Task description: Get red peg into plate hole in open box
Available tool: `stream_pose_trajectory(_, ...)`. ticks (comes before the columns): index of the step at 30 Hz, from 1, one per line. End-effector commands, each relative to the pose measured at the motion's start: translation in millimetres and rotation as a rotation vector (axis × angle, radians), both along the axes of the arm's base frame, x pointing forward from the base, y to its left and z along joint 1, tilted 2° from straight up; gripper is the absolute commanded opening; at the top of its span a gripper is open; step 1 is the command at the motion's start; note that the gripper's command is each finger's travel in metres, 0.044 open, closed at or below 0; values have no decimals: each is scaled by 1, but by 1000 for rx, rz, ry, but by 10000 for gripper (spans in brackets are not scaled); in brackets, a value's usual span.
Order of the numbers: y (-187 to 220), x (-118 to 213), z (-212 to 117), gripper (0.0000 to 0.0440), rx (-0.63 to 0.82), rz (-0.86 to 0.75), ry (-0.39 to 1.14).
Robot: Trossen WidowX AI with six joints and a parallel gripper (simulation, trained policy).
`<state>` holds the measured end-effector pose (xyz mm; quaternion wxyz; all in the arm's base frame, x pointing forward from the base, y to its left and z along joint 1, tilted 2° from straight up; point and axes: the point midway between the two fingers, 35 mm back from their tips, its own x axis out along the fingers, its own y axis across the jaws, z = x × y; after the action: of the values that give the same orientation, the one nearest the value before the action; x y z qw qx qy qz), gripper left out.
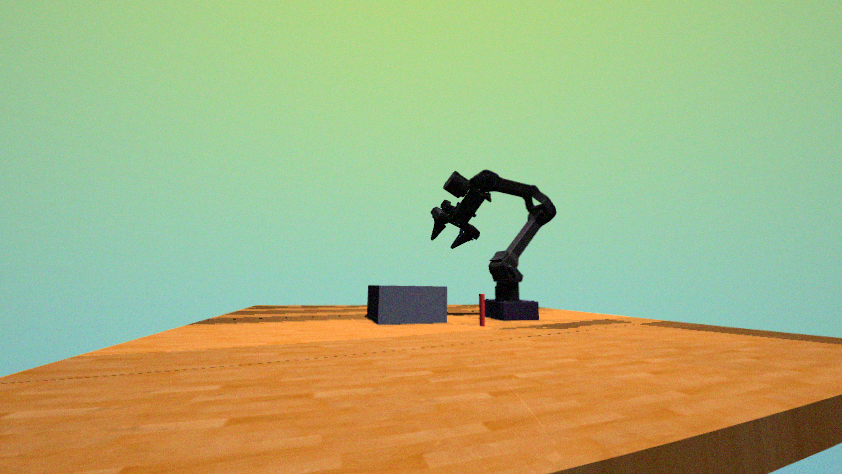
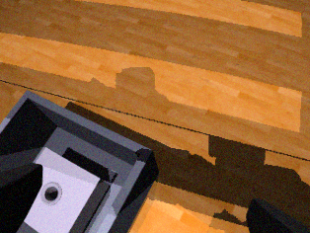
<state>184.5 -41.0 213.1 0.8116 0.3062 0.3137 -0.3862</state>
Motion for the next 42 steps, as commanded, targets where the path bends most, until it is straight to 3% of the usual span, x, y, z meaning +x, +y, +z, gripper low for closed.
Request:
stream_pose_trajectory(1, 18, 3, -7, 440, 39, 64, 60)
stream_pose_trajectory(12, 92, -10, -44, 440, 178, 274, 327)
stream_pose_trajectory(24, 152, -36, -86, 440, 245, 382, 567)
stream_pose_trajectory(42, 193, -41, -167, 440, 272, 454, 630)
